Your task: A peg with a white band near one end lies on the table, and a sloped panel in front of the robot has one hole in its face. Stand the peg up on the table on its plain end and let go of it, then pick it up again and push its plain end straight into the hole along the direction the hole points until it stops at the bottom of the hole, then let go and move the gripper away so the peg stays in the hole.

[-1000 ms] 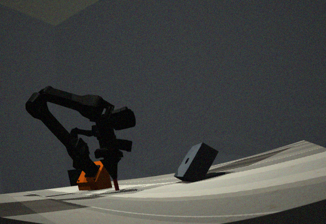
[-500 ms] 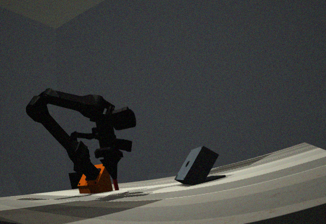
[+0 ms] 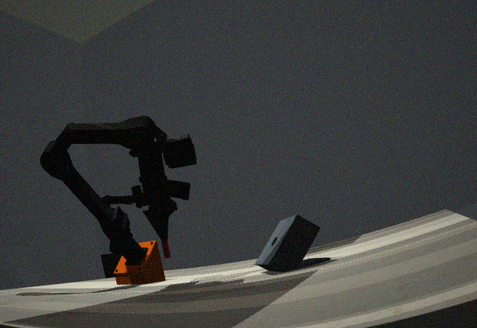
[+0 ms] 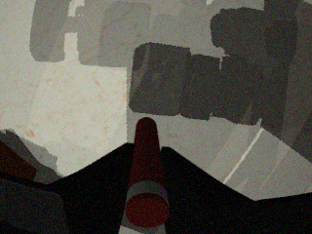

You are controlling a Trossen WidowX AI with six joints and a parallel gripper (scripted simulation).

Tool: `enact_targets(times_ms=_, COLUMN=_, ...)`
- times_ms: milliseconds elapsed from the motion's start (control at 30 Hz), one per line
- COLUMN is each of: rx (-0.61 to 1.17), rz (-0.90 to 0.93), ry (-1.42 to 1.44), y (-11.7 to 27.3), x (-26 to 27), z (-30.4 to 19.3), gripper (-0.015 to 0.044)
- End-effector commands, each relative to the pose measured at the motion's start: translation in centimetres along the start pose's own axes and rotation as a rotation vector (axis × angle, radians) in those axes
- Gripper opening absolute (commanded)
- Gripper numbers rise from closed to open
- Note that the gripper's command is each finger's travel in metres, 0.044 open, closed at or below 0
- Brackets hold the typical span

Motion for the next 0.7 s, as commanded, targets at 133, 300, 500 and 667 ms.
enact_targets(times_ms=133, rx=-0.006, rz=0.008, ry=-0.009, y=1.4, x=0.0, z=0.1, gripper=0.0)
enact_targets(times_ms=300, rx=-0.024, rz=0.047, ry=-0.03, y=1.2, x=-0.1, z=0.4, gripper=0.0)
enact_targets(times_ms=500, rx=-0.052, rz=0.099, ry=-0.058, y=1.0, x=-0.3, z=1.0, gripper=0.0)
enact_targets(times_ms=667, rx=-0.079, rz=0.141, ry=-0.081, y=0.8, x=-0.5, z=1.4, gripper=0.0)
Point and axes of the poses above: the point midway between the two fingers, 35 mm back from their tips, its own y axis back along the fingers, its own x axis across the jaws, z = x × y, the point moved 7 cm from there along y, back along the fingers, and after that the axes turned 9 degrees about -y, right-handed, at the moved point
